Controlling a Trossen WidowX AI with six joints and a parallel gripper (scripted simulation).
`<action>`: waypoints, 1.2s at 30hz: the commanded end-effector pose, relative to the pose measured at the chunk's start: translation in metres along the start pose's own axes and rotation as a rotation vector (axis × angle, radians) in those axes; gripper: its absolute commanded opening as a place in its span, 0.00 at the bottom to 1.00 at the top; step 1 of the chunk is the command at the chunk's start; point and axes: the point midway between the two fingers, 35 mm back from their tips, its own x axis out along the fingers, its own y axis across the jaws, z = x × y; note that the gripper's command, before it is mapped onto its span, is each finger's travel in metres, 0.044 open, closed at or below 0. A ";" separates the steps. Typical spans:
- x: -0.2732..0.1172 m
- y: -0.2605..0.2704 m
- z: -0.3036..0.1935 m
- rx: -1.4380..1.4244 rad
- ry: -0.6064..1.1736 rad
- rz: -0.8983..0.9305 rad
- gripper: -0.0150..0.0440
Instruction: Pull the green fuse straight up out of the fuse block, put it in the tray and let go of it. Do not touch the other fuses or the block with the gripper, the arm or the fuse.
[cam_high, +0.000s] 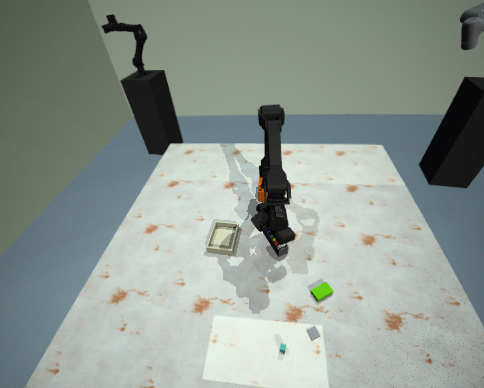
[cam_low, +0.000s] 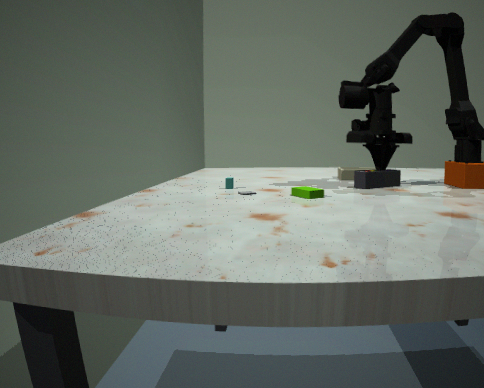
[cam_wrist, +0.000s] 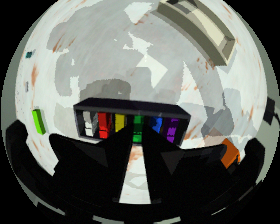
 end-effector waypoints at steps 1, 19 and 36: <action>0.000 0.000 0.000 0.000 0.000 0.001 0.28; -0.006 0.001 0.000 0.000 0.000 0.001 0.25; -0.014 0.001 0.000 0.001 0.001 0.001 0.25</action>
